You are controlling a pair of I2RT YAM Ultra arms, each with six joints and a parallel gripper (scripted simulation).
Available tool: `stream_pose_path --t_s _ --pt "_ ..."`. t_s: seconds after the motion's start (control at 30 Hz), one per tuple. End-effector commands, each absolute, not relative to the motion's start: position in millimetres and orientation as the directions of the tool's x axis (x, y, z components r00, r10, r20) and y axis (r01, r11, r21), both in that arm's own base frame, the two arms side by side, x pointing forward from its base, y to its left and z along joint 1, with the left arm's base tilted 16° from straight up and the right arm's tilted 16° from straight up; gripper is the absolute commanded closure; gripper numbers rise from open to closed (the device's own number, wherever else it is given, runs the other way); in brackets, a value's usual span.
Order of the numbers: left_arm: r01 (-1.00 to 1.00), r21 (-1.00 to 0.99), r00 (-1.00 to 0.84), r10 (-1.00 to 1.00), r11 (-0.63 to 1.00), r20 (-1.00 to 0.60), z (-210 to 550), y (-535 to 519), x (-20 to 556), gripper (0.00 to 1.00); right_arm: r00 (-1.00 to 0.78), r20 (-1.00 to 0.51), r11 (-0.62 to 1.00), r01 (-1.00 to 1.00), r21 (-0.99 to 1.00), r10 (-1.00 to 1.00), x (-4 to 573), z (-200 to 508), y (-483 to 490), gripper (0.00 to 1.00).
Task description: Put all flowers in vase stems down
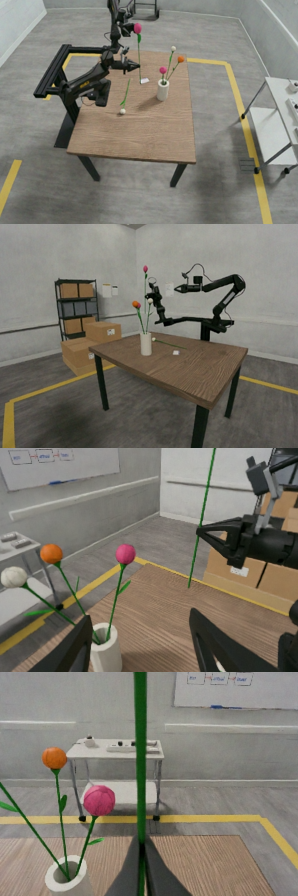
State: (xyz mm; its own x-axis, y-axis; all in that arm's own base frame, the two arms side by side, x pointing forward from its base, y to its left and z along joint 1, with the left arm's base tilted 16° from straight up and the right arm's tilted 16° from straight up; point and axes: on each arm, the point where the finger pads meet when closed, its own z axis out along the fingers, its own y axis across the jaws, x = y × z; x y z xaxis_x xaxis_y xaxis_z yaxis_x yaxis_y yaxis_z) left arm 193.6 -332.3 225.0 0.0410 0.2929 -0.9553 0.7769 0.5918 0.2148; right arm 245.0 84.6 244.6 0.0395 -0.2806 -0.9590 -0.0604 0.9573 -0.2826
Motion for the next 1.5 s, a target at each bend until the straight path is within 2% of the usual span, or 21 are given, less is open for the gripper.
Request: stream_pose_path --t_s 0.0,1.47 --pt "0.784 0.214 0.056 0.276 0.583 -0.960 229.5 -336.9 188.7 0.30 0.045 -0.959 0.956 -0.073 -0.284 -0.281 245.3 244.5 90.3 1.00" --pt "0.784 0.214 0.056 0.276 0.583 -0.960 229.5 -337.0 188.7 0.30 0.055 -0.963 0.944 -0.194 -0.268 -0.262 243.6 239.7 130.3 1.00"
